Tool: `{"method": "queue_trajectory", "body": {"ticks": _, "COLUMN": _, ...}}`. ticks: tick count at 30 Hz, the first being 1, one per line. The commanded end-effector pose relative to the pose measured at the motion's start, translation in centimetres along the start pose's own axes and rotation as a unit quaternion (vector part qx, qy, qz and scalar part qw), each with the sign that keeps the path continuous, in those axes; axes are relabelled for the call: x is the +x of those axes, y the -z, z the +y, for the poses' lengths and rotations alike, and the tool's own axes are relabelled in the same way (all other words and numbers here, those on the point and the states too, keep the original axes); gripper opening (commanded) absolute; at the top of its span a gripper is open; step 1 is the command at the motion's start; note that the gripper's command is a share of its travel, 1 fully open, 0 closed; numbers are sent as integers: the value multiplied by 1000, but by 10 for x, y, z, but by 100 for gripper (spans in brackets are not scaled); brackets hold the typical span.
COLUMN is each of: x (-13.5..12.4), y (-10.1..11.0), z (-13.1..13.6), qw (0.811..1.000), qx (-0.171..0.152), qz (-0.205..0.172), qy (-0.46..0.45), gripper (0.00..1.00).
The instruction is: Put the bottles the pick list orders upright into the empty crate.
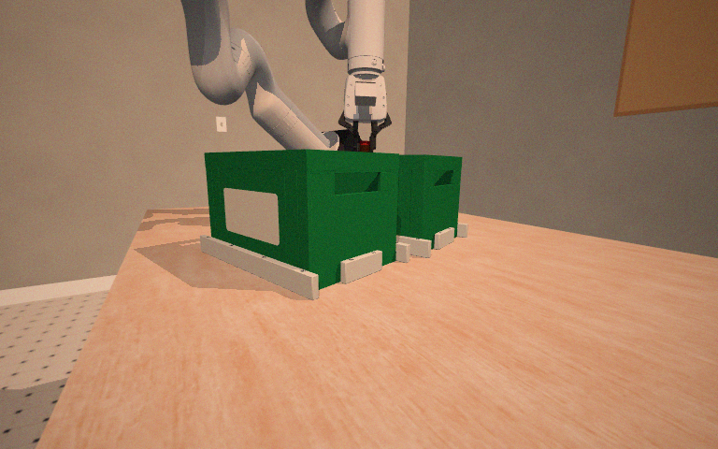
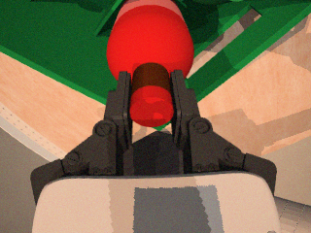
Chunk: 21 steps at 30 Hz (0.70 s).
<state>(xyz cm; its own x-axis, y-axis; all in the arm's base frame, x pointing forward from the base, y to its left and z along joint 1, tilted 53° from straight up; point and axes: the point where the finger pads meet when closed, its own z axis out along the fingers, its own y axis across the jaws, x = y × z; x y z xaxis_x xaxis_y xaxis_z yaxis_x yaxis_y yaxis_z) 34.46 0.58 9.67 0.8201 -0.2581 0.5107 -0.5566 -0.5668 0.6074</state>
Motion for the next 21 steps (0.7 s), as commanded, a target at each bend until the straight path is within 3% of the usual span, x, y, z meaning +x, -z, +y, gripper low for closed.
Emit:
{"method": "queue_trajectory", "body": {"ticks": 1, "x": 0, "y": -4, "z": -1, "qw": 1000, "qx": 1, "qz": 0, "qy": 0, "gripper": 0}}
{"method": "queue_trajectory", "body": {"ticks": 21, "x": 0, "y": -18, "z": -1, "qw": 1000, "qx": 1, "qz": 0, "qy": 0, "gripper": 0}}
